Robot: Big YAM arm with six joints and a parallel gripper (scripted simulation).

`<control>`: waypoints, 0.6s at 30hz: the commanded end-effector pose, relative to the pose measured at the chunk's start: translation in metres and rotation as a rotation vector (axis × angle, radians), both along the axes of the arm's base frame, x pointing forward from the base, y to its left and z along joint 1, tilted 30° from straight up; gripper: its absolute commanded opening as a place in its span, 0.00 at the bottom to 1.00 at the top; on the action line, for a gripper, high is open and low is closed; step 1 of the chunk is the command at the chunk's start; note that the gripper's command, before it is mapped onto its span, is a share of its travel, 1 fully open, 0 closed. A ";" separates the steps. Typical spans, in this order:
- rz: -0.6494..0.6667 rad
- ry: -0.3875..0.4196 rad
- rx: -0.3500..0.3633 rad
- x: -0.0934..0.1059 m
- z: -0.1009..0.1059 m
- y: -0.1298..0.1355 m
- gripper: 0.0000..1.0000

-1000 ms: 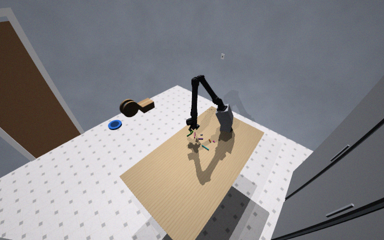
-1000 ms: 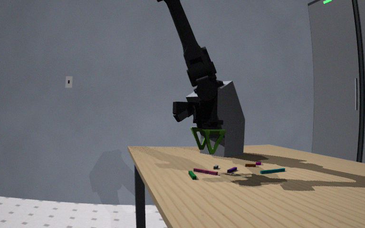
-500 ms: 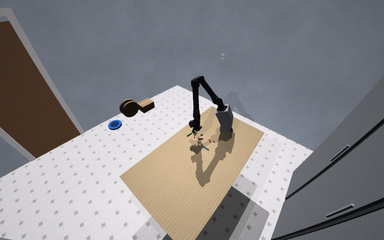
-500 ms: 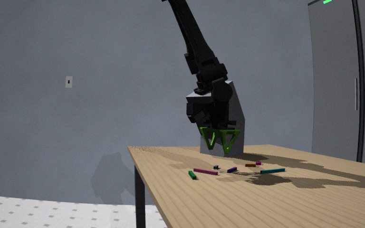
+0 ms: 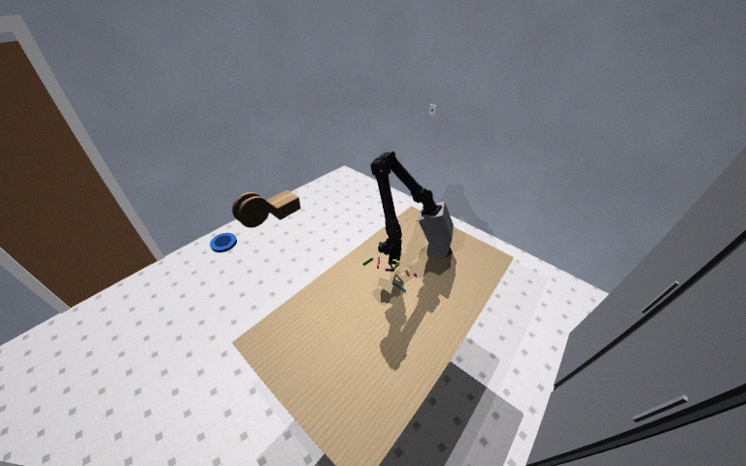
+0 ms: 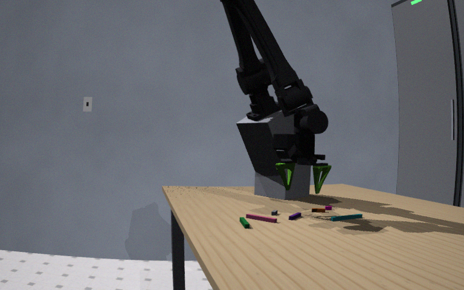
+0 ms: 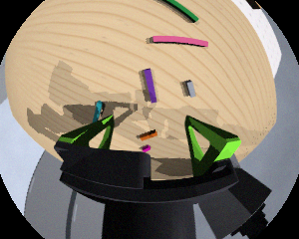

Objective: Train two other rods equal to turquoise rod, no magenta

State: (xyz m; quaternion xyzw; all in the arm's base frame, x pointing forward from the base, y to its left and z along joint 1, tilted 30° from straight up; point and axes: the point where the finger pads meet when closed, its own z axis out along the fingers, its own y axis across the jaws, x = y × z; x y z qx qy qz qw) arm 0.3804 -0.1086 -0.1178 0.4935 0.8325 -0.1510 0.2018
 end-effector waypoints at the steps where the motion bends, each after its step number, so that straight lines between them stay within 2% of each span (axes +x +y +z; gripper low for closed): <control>1: 0.110 0.050 -0.019 -0.005 -0.012 0.020 1.00; 3: 0.110 0.040 -0.018 0.001 -0.011 0.020 1.00; 4: 0.206 0.099 -0.042 -0.014 -0.023 0.038 1.00; 8: 0.207 0.099 -0.041 -0.012 -0.023 0.038 1.00; 9: 0.291 0.142 -0.064 -0.022 -0.032 0.053 1.00; 15: 0.291 0.134 -0.063 -0.017 -0.031 0.053 1.00; 16: 0.359 0.175 -0.082 -0.030 -0.038 0.064 1.00; 18: 0.359 0.175 -0.081 -0.030 -0.038 0.064 1.00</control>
